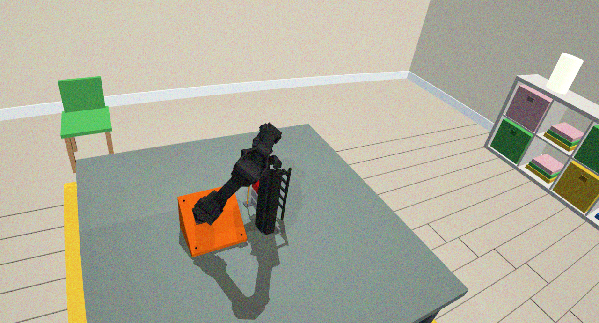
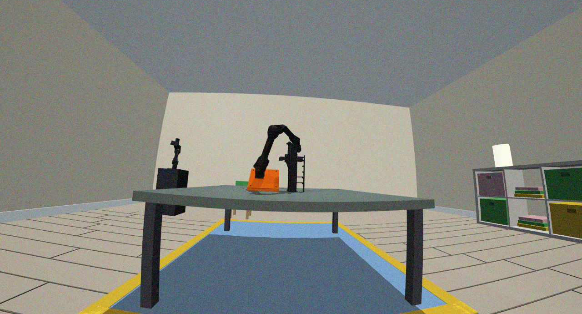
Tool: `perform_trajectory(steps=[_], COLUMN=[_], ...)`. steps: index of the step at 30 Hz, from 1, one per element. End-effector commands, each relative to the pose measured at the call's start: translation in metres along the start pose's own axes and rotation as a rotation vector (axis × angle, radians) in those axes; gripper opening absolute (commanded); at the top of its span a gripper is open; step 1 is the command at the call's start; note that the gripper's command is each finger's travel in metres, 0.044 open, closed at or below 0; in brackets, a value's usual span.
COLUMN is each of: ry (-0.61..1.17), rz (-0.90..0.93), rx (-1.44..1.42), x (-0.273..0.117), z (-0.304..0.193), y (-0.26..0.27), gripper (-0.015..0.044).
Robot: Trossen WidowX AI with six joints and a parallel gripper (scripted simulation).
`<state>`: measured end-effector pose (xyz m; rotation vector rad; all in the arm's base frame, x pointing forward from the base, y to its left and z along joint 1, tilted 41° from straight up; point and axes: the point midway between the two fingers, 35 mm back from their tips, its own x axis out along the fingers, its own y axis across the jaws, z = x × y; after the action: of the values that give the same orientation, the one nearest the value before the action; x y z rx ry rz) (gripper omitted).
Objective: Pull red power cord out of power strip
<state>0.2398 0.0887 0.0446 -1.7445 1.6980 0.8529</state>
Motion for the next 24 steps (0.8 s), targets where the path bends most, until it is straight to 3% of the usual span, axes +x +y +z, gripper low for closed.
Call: perform_trajectory(steps=[1,24], ry=[-0.007,-0.008], rz=[-0.004,-0.005], rx=[0.004,0.000], x=[-0.001,-0.006], z=[0.008,0.045], y=[-0.001,-0.002], gripper=[0.0000,0.0000])
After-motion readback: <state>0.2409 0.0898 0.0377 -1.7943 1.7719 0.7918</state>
